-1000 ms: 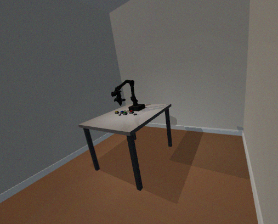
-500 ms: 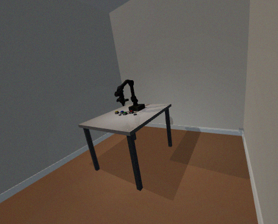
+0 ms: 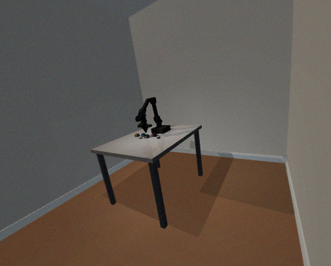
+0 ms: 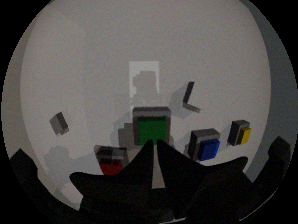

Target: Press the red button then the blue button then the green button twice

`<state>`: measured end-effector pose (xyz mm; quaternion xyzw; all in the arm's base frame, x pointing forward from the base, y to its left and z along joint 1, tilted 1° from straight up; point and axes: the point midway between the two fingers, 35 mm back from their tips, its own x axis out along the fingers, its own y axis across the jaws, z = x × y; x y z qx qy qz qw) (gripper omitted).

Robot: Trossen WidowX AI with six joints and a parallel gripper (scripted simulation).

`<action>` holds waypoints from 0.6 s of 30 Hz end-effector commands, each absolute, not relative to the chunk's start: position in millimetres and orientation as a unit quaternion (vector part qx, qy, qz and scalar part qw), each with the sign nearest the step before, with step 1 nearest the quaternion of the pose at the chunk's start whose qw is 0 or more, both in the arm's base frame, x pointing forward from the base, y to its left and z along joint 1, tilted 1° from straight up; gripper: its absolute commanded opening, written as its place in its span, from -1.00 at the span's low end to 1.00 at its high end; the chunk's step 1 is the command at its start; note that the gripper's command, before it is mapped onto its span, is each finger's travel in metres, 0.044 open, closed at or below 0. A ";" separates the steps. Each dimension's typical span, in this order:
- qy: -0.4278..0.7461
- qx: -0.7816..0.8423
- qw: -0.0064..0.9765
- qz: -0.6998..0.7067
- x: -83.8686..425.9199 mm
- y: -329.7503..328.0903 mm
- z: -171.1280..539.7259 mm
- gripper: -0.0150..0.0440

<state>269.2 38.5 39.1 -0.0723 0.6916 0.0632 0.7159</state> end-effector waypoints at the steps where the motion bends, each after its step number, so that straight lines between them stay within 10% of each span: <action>1: 0.694 -0.072 0.714 0.062 268.3 38.2 30.8 -0.42; 18: 0.694 -0.072 0.714 0.062 268.4 37.8 7.2 -0.42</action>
